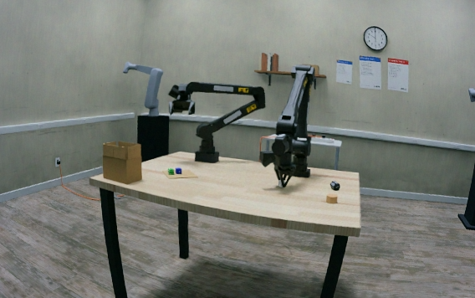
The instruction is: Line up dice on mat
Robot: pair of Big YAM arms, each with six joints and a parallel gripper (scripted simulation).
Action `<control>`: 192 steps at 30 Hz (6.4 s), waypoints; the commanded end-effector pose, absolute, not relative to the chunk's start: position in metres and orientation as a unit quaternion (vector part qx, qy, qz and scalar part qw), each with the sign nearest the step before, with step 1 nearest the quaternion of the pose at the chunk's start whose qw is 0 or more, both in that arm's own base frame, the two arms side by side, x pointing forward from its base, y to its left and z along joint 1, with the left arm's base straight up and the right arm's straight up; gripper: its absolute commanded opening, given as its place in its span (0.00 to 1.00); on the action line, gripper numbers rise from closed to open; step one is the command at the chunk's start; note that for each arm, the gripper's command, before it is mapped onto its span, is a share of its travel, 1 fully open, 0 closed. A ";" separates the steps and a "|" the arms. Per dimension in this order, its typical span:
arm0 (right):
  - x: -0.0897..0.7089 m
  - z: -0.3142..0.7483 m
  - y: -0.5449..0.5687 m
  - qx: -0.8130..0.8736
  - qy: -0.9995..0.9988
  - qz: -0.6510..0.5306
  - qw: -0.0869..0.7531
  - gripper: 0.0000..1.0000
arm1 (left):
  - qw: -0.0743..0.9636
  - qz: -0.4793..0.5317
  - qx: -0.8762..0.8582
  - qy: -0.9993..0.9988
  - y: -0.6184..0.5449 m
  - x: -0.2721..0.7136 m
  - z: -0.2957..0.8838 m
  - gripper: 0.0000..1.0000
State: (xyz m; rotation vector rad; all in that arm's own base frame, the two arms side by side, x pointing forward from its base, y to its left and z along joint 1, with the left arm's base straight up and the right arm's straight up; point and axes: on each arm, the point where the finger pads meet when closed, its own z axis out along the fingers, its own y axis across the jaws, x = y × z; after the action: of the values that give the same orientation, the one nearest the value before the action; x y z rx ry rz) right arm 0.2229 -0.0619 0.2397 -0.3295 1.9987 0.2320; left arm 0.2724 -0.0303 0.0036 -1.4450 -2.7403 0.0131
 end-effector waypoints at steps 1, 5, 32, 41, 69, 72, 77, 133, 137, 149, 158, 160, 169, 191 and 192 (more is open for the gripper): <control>0.227 0.253 -0.065 -0.154 0.829 0.086 0.532 1.00 | -0.019 -0.005 -0.476 -0.879 -0.048 0.298 0.068 0.20; 0.227 0.253 -0.065 -0.154 0.829 0.086 0.532 1.00 | -0.019 -0.005 -0.474 -0.880 -0.059 0.297 0.077 0.20; 0.198 0.244 -0.014 -0.224 0.811 0.153 0.519 1.00 | -0.006 0.003 -0.375 -0.927 -0.289 0.279 0.091 0.20; 0.193 0.248 -0.002 -0.238 0.798 0.168 0.528 1.00 | -0.004 0.005 -0.351 -0.936 -0.374 0.271 0.094 0.20; 0.201 0.236 -0.027 -0.211 0.829 0.132 0.500 1.00 | -0.002 0.007 -0.340 -0.940 -0.494 0.263 0.058 0.20; 0.201 0.236 -0.027 -0.211 0.829 0.132 0.500 1.00 | -0.006 0.010 -0.340 -0.940 -0.494 0.263 0.063 0.20; 0.201 0.236 -0.027 -0.211 0.829 0.132 0.500 1.00 | -0.006 0.010 -0.340 -0.940 -0.494 0.263 0.063 0.20; 0.199 0.238 -0.022 -0.226 0.823 0.131 0.505 1.00 | -0.011 0.023 -0.338 -0.941 -0.500 0.256 0.028 0.20; 0.199 0.238 -0.022 -0.226 0.823 0.131 0.505 1.00 | -0.008 0.021 -0.343 -0.939 -0.497 0.250 0.022 0.20; 0.199 0.238 -0.022 -0.226 0.823 0.131 0.505 1.00 | -0.016 0.027 -0.340 -0.940 -0.503 0.261 0.027 0.20; 0.199 0.238 -0.022 -0.226 0.823 0.131 0.505 1.00 | -0.010 0.019 -0.332 -0.943 -0.501 0.275 0.017 0.20; 0.199 0.238 -0.022 -0.226 0.823 0.131 0.505 1.00 | -0.010 0.019 -0.333 -0.943 -0.501 0.275 0.017 0.20; 0.199 0.238 -0.022 -0.226 0.823 0.131 0.505 1.00 | -0.015 0.024 -0.337 -0.941 -0.505 0.270 0.026 0.20; 0.199 0.238 -0.022 -0.226 0.823 0.131 0.505 1.00 | -0.006 0.016 -0.338 -0.941 -0.481 0.245 0.059 0.20; 0.199 0.238 -0.022 -0.226 0.823 0.131 0.505 1.00 | -0.006 0.016 -0.337 -0.941 -0.480 0.244 0.061 0.20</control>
State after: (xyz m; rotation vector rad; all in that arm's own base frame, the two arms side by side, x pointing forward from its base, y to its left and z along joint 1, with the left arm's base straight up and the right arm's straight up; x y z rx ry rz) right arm 0.1954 -0.0182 0.2264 -0.5198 2.0060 0.3394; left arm 0.2476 -0.4752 0.0279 -1.0740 -2.9283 0.0074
